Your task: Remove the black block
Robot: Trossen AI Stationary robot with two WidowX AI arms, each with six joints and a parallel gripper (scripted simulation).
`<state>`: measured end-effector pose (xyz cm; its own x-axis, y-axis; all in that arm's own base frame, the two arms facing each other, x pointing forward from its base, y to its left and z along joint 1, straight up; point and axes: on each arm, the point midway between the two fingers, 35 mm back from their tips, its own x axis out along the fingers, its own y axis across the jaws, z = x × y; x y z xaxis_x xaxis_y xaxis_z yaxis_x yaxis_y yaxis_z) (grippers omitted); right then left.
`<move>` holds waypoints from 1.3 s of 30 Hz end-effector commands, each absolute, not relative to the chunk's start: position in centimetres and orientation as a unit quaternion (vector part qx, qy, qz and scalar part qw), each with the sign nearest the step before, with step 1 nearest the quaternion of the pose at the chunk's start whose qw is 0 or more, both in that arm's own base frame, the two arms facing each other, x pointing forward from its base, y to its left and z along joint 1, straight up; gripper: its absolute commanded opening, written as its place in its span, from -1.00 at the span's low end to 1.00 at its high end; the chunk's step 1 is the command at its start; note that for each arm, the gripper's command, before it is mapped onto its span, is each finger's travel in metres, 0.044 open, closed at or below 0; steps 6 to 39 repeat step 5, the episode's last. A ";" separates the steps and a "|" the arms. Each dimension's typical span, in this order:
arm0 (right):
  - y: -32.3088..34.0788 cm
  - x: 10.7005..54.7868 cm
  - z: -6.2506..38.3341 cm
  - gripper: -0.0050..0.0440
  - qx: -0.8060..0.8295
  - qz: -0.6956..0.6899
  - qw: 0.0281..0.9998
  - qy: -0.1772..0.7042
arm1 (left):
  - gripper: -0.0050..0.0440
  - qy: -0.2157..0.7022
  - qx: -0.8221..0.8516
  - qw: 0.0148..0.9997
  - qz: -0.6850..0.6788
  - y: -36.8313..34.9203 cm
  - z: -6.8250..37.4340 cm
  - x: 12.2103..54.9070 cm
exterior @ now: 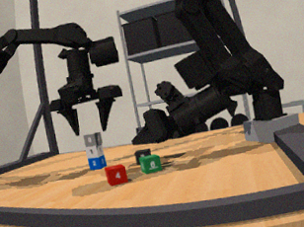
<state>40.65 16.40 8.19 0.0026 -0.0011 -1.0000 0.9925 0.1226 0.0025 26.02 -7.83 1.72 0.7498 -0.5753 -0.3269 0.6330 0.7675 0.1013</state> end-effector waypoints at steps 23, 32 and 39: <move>16.5 40.9 9.6 0.84 0.480 -0.456 0.536 0.524 | 0.84 0.131 0.107 0.931 -0.324 -7.8 2.1 26.1; 16.5 40.9 9.6 0.84 0.480 -0.456 0.536 0.524 | 0.84 0.131 0.107 0.931 -0.324 -7.8 2.1 26.1; 16.5 40.9 9.6 0.84 0.480 -0.456 0.536 0.524 | 0.84 0.131 0.107 0.931 -0.324 -7.8 2.1 26.1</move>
